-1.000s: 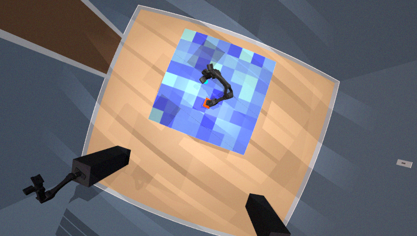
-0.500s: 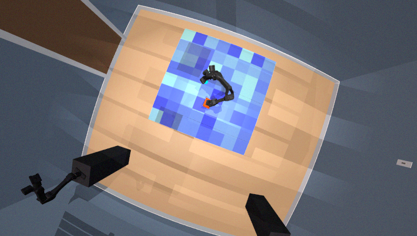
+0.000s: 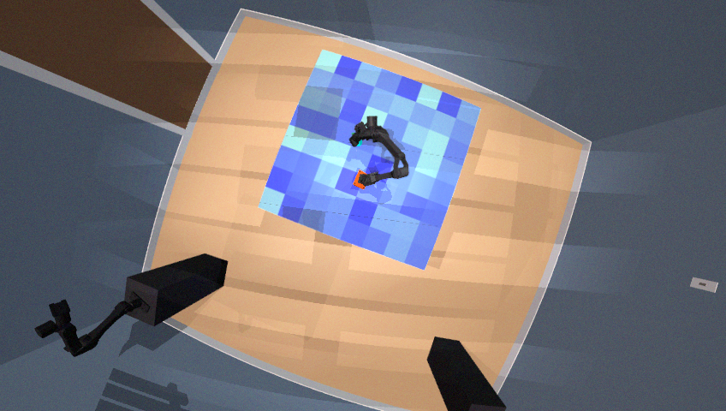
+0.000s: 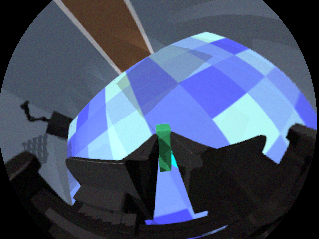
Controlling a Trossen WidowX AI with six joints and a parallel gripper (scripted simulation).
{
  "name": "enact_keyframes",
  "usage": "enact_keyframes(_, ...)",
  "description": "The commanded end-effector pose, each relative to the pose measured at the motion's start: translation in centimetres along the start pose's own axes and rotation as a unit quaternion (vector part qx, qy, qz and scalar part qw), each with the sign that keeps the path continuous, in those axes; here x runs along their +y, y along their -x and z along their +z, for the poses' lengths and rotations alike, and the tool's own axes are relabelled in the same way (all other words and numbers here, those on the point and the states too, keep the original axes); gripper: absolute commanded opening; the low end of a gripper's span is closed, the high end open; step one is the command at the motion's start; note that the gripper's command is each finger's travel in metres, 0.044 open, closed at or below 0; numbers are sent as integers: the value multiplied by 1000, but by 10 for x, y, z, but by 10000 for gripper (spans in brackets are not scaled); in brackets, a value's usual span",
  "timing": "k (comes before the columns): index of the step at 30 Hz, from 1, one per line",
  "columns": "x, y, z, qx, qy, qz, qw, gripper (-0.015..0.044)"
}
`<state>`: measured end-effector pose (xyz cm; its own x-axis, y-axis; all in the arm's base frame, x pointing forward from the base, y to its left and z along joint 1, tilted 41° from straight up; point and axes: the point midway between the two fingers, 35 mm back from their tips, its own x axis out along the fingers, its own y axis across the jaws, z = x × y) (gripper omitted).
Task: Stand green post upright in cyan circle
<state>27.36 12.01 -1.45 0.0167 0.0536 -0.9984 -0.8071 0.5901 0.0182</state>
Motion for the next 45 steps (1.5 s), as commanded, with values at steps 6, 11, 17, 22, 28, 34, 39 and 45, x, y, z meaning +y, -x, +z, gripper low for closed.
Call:
enact_keyframes(6,0,2,-1,-38,7,3,999,22)
enact_keyframes(11,0,3,-1,-57,10,4,998,22)
enact_keyframes(17,-1,4,-1,-80,14,4,997,22)
enact_keyframes(22,-1,5,-2,-99,17,3,995,22)
enact_keyframes(28,-1,7,-2,-121,22,2,992,22)
enact_keyframes(34,-1,8,-3,-144,28,-1,989,22)
enact_keyframes(39,-2,10,-4,-162,33,-3,986,22)
enact_keyframes(45,-2,12,-4,-184,39,-7,982,22)
